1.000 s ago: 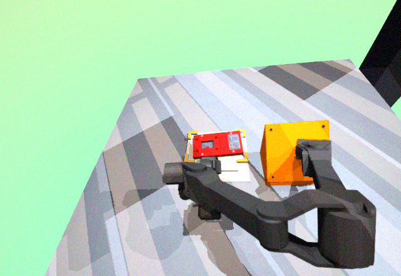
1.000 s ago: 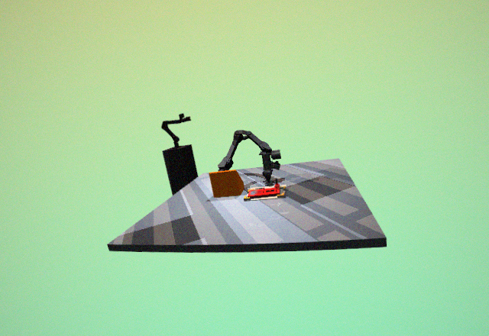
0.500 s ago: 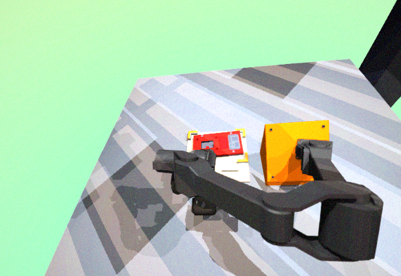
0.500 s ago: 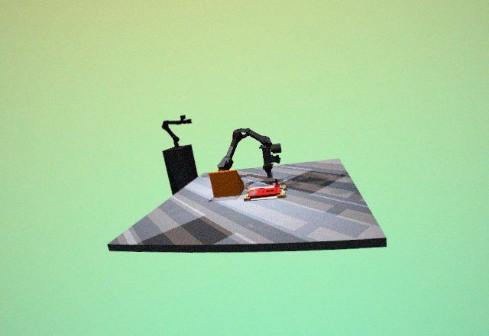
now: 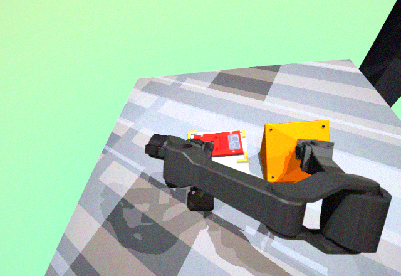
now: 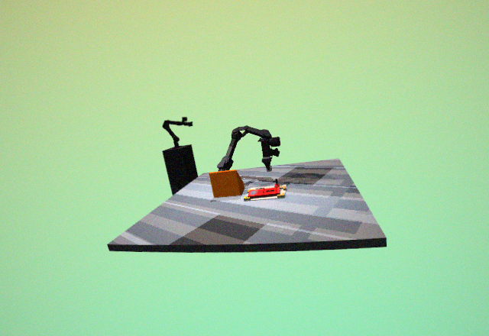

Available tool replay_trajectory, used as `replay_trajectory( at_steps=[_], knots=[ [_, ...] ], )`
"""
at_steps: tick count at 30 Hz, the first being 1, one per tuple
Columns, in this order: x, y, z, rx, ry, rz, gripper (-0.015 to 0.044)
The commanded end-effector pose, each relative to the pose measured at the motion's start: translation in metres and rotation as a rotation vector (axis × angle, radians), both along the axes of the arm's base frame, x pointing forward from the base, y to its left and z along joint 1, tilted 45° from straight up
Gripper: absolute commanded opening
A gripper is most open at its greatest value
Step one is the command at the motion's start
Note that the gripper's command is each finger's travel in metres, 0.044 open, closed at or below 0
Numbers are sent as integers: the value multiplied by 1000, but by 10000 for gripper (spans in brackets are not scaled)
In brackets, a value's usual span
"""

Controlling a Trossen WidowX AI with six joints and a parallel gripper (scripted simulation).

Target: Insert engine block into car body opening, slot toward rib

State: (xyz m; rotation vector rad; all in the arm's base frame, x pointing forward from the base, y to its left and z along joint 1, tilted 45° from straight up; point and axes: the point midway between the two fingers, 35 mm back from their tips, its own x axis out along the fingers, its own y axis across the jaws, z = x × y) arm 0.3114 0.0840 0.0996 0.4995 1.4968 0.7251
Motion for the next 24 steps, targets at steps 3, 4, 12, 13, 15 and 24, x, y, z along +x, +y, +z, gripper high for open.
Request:
replay_trajectory(
  at_steps=[3, 4, 12, 13, 15, 24],
  knots=[
    [1, -14, 16, 0, -9, 0, 0],
    [1, -15, 17, 1, -9, 0, 0],
    [-1, 20, 28, 3, -9, 0, 0],
    [-1, 20, 28, 3, -9, 0, 0],
    [-1, 20, 28, 3, -9, 0, 0],
    [-4, 17, 24, 10, -60, -52, 0]
  ],
)
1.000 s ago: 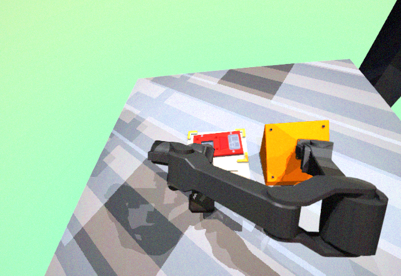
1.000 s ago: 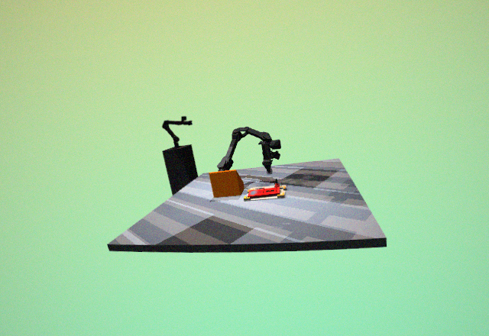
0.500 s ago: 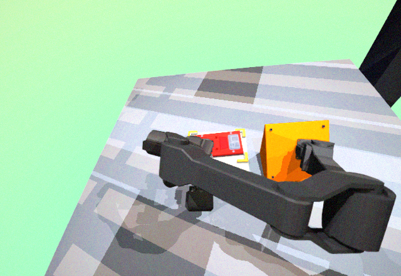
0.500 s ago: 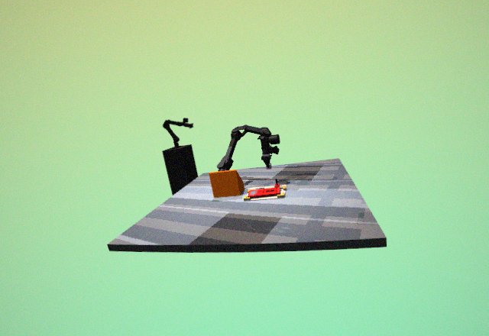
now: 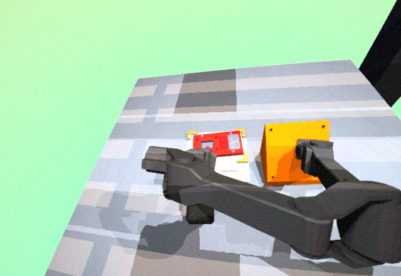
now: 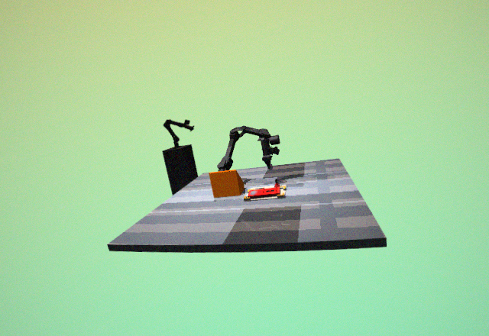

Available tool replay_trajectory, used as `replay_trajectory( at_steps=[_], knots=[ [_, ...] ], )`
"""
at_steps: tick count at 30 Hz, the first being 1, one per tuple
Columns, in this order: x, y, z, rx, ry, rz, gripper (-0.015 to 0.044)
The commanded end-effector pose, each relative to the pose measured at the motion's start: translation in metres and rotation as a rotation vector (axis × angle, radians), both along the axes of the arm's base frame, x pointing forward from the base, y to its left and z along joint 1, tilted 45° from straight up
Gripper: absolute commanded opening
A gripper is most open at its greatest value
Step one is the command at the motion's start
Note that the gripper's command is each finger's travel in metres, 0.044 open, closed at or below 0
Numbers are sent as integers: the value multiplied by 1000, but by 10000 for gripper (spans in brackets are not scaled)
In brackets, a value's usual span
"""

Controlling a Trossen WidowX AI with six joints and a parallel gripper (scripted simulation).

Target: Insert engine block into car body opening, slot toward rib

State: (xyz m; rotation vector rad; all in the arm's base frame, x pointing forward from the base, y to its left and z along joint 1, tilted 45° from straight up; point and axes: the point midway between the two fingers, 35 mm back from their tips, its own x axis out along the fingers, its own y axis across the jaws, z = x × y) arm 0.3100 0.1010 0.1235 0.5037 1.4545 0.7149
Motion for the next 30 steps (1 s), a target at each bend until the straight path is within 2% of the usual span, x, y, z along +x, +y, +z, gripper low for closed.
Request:
replay_trajectory(
  at_steps=[1, 26, 30],
  knots=[
    [-3, 0, 0, 9, -39, -44, 0],
    [-26, 6, -12, 97, -571, -581, 0],
    [-28, 6, -10, 117, -599, -614, 0]
  ],
)
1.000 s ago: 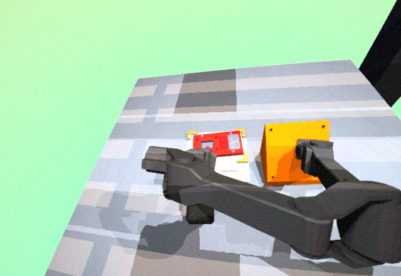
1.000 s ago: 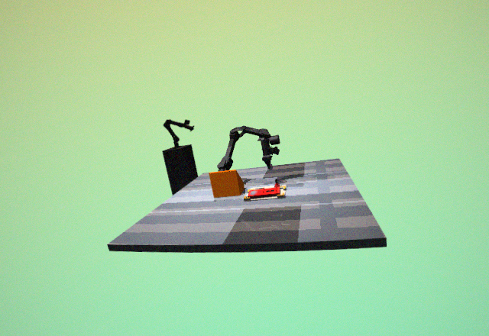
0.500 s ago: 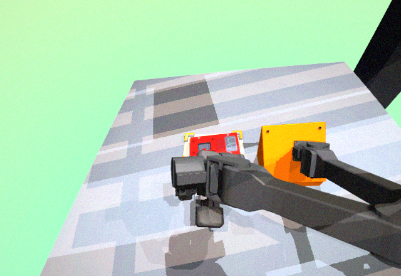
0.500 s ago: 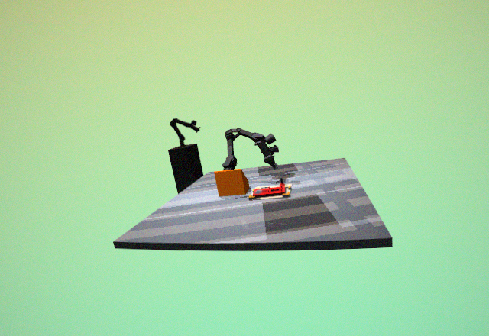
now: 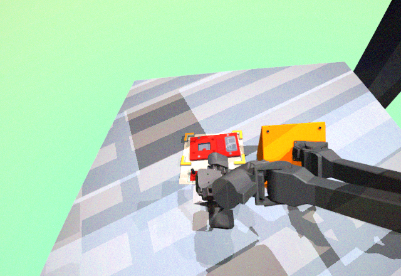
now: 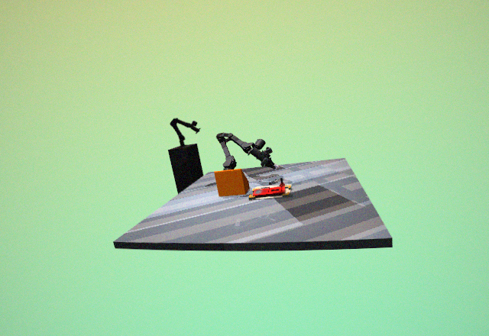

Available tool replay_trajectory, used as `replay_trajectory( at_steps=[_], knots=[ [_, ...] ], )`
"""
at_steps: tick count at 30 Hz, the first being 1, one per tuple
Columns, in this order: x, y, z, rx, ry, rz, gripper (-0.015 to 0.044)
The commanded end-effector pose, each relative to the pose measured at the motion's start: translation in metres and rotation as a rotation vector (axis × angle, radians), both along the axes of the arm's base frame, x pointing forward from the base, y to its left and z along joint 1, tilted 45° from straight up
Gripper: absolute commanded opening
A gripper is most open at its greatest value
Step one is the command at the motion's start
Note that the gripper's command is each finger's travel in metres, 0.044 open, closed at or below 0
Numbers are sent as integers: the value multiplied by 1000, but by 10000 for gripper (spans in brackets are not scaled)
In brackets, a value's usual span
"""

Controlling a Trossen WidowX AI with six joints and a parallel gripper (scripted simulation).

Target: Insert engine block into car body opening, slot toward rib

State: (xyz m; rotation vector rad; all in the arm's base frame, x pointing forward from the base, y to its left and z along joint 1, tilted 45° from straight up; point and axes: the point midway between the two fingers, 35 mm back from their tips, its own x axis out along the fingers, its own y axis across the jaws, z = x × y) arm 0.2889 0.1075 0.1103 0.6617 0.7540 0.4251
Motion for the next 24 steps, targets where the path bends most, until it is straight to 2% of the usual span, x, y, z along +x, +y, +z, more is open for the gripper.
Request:
replay_trajectory(
  at_steps=[1, 24],
  knots=[
    [-7, -1, 3, 47, -80, -74, 0],
    [-11, 21, -22, 62, -153, -147, 0]
  ],
)
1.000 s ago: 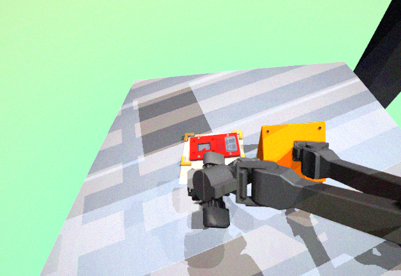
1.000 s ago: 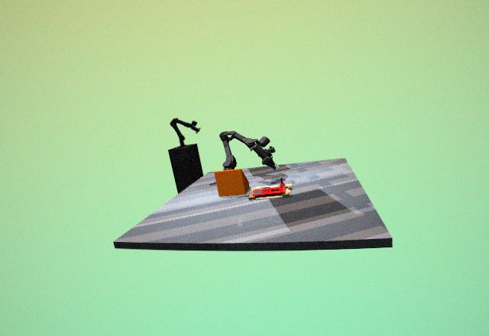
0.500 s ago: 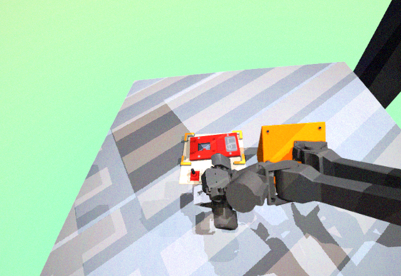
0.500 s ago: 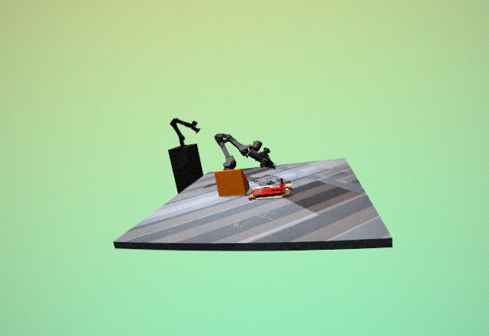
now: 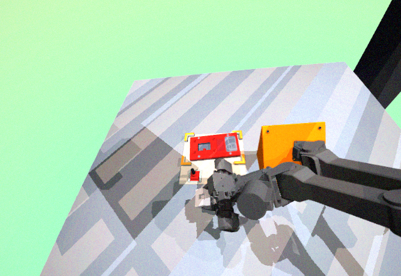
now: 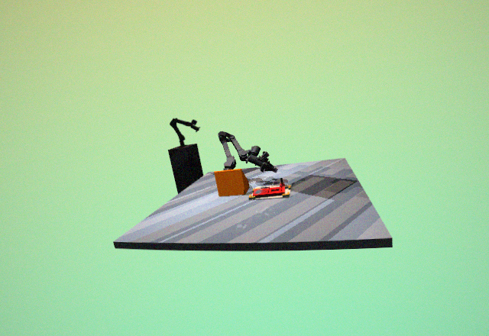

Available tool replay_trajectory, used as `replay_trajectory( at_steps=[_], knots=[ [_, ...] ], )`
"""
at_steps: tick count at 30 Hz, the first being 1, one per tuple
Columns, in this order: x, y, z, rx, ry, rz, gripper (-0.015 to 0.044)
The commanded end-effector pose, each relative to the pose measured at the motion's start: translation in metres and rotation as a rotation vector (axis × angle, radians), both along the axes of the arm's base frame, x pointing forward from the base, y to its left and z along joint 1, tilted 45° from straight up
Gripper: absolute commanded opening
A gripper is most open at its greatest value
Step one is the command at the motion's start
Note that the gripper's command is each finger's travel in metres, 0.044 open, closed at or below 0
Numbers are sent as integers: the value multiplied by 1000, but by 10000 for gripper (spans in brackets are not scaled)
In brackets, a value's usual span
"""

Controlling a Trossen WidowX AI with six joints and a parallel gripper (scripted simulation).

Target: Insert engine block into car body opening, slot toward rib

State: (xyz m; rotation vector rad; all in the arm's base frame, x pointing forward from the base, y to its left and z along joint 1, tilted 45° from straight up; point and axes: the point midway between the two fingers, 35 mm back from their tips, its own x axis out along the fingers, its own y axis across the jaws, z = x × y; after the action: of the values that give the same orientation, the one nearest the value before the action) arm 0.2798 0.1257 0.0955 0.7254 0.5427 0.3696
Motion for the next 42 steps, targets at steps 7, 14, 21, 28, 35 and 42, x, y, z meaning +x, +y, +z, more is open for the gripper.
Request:
replay_trajectory(
  at_steps=[7, 14, 21, 28, 35, 42],
  knots=[
    [-3, 10, -14, 1, 7, -7, 0],
    [-4, 18, -22, 2, 7, -7, 0],
    [-5, 25, -29, 2, 8, -7, 0],
    [-6, 32, -37, 2, 8, -7, 0],
    [-7, 41, -45, 3, 9, -7, 0],
    [-8, 49, -54, 3, 9, -7, 0]
  ],
)
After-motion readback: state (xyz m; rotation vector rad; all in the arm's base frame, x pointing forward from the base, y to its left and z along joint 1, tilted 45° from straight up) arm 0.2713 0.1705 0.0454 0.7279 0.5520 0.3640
